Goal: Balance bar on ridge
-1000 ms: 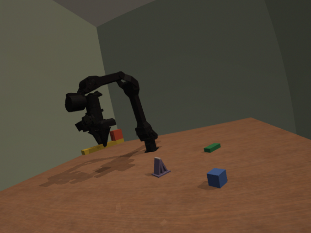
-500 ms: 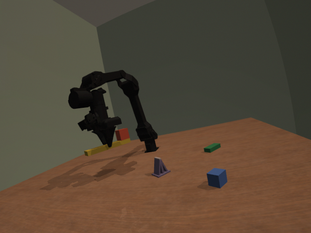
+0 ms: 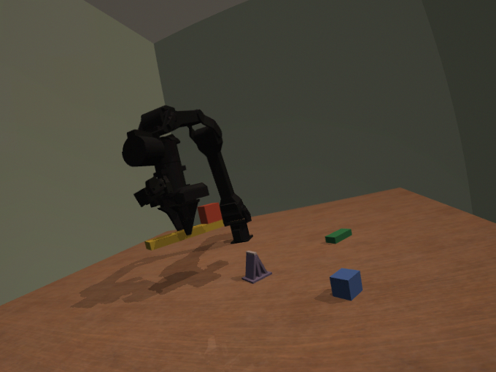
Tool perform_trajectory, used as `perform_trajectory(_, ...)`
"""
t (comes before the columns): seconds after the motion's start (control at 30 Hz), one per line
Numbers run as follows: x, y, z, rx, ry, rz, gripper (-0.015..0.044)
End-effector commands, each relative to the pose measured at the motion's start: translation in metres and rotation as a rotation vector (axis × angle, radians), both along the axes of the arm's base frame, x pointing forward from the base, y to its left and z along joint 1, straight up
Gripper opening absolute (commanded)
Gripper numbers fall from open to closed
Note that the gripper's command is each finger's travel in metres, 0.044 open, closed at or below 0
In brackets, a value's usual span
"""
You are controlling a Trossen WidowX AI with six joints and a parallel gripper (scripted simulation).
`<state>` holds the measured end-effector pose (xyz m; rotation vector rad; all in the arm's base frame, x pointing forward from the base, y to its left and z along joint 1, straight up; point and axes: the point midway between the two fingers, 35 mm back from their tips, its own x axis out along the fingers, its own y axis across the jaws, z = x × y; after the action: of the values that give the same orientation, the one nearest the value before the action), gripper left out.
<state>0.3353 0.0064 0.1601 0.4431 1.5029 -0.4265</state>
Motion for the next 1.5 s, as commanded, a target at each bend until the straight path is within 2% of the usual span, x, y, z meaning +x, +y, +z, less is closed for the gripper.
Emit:
perform_trajectory(0.0, 0.005, 0.011, 0.003, -0.001, -0.009, -0.016, 0.0)
perform_trajectory(0.97, 0.012, 0.117, 0.0, 0.012, -0.008, -0.12, 0.0)
perform_trajectory(1.47, 0.013, 0.12, -0.02, 0.012, -0.008, -0.121, 0.0)
